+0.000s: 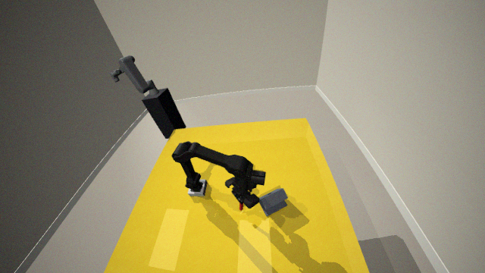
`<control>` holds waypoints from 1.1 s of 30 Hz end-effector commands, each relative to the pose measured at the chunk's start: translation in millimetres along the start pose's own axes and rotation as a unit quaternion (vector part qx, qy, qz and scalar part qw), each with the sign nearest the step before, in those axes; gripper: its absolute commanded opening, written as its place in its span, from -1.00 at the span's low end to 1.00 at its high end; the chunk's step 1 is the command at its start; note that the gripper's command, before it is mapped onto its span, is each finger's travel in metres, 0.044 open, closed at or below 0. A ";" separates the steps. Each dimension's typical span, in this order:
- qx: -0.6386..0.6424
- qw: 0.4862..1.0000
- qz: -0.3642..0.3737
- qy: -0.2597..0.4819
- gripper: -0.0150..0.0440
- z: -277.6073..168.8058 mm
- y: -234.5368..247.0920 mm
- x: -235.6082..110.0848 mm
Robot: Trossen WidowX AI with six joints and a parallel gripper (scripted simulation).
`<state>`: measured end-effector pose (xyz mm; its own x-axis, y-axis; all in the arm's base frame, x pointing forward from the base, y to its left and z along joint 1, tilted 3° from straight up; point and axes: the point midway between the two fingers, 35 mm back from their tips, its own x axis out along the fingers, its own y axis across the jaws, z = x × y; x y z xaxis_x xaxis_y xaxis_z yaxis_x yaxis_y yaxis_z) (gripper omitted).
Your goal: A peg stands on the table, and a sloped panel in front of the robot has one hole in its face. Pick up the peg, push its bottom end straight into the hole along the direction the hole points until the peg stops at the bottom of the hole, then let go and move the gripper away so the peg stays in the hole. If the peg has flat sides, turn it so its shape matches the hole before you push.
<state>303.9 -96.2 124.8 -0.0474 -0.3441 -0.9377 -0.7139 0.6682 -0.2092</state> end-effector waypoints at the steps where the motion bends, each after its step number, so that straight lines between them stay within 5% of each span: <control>1: -0.017 1.000 -0.007 0.009 -0.49 4.7 -0.4 0.7; 33: -0.139 0.986 -0.069 0.068 -0.49 39.3 4.3 -6.0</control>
<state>325.7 -67.9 120.1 -0.0197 -0.5007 -0.8654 -0.8696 0.4357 -0.2322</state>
